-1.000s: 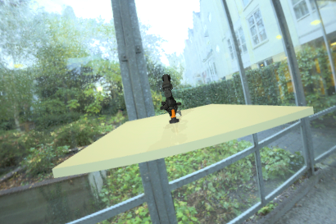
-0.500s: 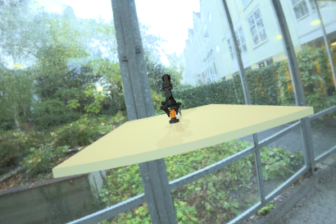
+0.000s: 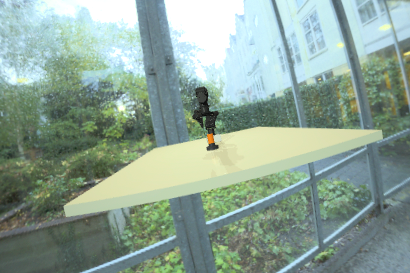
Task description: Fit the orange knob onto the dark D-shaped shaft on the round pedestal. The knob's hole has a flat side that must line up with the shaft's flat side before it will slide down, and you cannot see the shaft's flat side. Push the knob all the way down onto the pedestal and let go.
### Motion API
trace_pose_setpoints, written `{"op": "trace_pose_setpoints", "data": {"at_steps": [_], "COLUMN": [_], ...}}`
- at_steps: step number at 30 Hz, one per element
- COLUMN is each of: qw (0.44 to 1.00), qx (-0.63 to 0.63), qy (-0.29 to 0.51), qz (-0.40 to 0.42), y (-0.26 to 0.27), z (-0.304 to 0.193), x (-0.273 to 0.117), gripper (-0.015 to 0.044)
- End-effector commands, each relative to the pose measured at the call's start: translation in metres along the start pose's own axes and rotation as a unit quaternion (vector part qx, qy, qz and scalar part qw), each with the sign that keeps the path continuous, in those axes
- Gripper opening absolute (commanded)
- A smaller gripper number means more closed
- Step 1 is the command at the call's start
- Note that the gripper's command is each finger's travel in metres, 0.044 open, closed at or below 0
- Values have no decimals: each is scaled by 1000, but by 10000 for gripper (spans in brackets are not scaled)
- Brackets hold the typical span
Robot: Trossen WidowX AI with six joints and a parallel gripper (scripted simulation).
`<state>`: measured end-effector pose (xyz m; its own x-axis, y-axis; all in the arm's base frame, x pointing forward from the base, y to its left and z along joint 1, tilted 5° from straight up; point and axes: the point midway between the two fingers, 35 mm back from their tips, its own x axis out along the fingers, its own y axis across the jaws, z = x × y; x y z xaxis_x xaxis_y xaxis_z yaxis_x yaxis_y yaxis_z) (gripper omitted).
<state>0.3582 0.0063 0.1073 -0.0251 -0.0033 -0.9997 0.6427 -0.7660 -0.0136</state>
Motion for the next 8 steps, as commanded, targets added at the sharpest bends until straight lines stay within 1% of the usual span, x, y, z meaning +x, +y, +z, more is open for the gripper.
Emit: {"op": "trace_pose_setpoints", "data": {"at_steps": [1,8], "qw": [1000,1000], "qx": [0,0], "qy": [-10,-10], "qz": [-8,-8], "y": [0,0], "z": [0,0], "x": [-1,-1], "gripper": [440,440]}}
